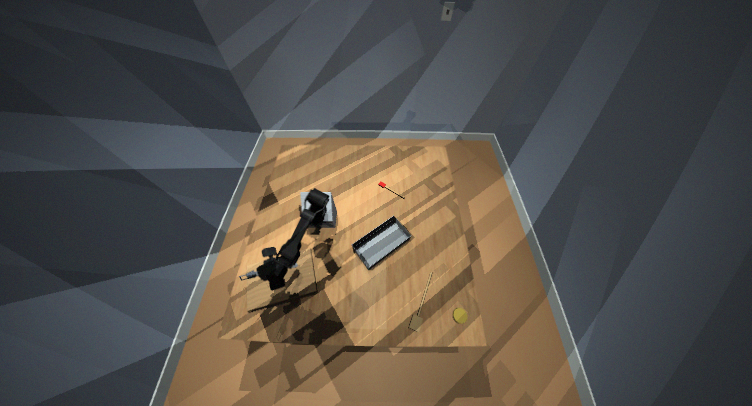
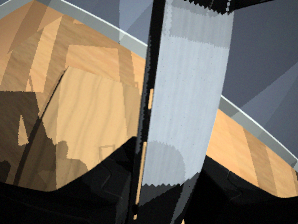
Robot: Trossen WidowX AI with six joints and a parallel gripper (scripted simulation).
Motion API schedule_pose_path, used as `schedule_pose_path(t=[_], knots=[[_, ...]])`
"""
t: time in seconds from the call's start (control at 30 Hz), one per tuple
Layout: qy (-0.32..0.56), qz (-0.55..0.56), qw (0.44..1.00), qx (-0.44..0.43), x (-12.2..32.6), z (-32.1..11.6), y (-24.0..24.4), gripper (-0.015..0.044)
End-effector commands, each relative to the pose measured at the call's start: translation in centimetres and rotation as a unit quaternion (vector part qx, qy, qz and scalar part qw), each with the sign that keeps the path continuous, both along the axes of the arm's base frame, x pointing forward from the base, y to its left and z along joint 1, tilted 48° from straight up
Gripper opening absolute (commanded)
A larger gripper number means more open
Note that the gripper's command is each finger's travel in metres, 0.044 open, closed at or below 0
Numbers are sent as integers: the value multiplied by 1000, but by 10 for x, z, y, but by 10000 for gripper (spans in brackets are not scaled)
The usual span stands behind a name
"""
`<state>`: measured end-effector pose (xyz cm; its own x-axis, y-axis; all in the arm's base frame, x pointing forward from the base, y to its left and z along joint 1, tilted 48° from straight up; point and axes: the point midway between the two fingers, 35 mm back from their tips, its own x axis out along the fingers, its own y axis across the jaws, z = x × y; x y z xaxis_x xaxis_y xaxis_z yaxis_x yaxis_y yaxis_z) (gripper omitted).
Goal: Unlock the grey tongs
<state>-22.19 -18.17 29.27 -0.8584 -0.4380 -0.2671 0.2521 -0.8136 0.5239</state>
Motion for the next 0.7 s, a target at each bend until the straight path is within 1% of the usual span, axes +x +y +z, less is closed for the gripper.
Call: schedule_pose_path(t=[0.0, 0.33, 0.67], knots=[[25, -30, 999, -36, 5, 4, 7, -150], [75, -104, 981, -149, 22, 10, 30, -150], [76, -105, 980, -151, 22, 10, 30, -150]])
